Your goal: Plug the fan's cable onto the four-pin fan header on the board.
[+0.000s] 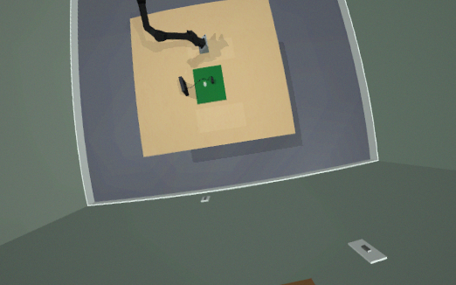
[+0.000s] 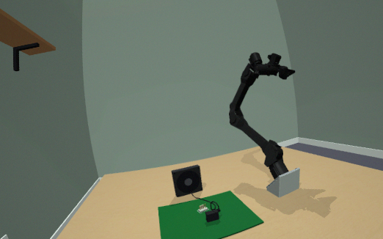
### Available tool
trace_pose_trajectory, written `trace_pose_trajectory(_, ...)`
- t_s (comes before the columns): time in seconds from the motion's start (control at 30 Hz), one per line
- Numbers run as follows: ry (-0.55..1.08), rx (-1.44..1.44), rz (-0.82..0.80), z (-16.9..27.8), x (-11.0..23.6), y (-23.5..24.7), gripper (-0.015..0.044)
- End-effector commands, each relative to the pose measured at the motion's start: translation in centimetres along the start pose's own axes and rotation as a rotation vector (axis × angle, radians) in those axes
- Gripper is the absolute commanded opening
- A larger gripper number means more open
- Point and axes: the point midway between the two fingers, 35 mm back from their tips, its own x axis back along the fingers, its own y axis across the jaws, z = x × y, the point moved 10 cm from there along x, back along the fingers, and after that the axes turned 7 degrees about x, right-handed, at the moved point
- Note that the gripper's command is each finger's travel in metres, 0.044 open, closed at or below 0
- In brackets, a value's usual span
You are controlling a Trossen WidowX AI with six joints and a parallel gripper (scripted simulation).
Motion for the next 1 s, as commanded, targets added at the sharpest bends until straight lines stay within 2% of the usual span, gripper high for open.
trace_pose_trajectory(0.0, -0.101, 0.138, 0.211, -2.3, 0.2, -4.6, 0.044)
trace_pose_trajectory(0.07, -0.126, 0.203, 0.316, -3.3, 0.6, -6.8, 0.044)
trace_pose_trajectory(0.2, -0.182, 0.108, 0.423, -4.4, 1.7, -9.5, 0.044)
trace_pose_trajectory(0.4, -0.177, 0.207, 0.597, -5.5, 2.9, -13.0, 0.044)
trace_pose_trajectory(0.5, -0.141, 0.285, 0.743, -6.2, 4.3, -16.0, 0.044)
trace_pose_trajectory(0.73, 0.092, 0.446, 1.09, -6.5, 9.0, -23.5, 0.044)
trace_pose_trajectory(0.97, 0.431, 0.519, 1.278, -5.1, 13.9, -29.3, 0.044)
